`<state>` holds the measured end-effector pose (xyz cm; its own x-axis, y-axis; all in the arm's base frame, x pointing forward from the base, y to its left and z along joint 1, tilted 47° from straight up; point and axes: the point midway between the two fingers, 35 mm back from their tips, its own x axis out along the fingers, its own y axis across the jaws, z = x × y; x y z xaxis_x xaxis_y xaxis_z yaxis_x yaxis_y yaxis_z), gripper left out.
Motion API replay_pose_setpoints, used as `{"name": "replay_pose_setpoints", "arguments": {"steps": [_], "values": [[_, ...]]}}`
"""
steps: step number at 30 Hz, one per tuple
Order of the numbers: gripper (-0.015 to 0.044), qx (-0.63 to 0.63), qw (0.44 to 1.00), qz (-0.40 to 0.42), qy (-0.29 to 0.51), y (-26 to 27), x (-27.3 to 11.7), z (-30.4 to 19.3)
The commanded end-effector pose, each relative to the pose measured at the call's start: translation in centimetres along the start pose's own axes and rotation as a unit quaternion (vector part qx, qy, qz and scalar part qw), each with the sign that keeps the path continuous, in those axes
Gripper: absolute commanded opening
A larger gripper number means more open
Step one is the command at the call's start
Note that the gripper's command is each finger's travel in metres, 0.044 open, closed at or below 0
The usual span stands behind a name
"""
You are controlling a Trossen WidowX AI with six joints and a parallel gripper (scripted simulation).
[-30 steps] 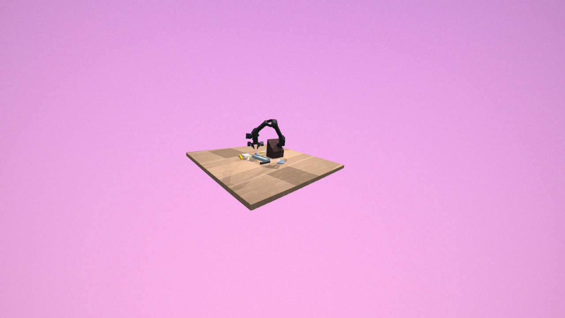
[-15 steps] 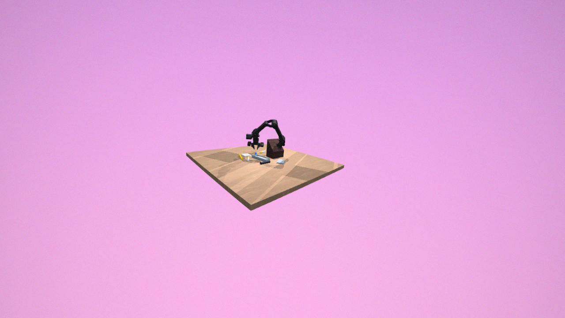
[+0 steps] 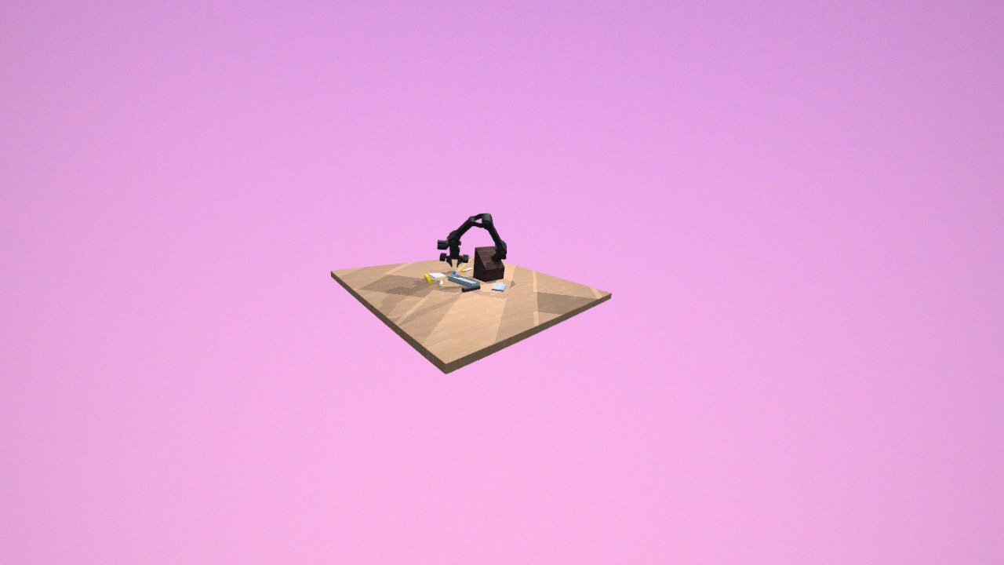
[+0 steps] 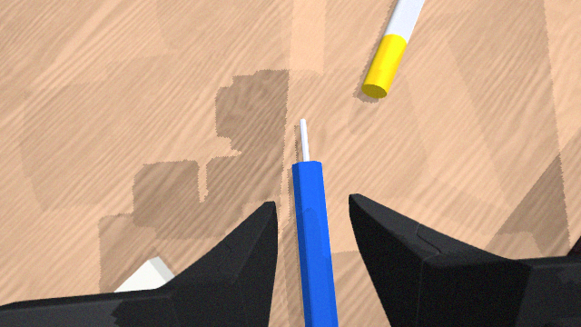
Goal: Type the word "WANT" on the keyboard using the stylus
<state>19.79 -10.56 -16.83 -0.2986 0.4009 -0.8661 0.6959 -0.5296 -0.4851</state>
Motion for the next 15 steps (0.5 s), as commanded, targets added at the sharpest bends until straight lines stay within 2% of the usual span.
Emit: {"name": "replay_pose_setpoints", "arguments": {"steps": [1, 15], "values": [[0.015, 0.003, 1.0, -0.002, 0.002, -0.08, 0.35, -0.2], [0.015, 0.003, 1.0, -0.002, 0.002, -0.1, 1.25, -0.8]]}}
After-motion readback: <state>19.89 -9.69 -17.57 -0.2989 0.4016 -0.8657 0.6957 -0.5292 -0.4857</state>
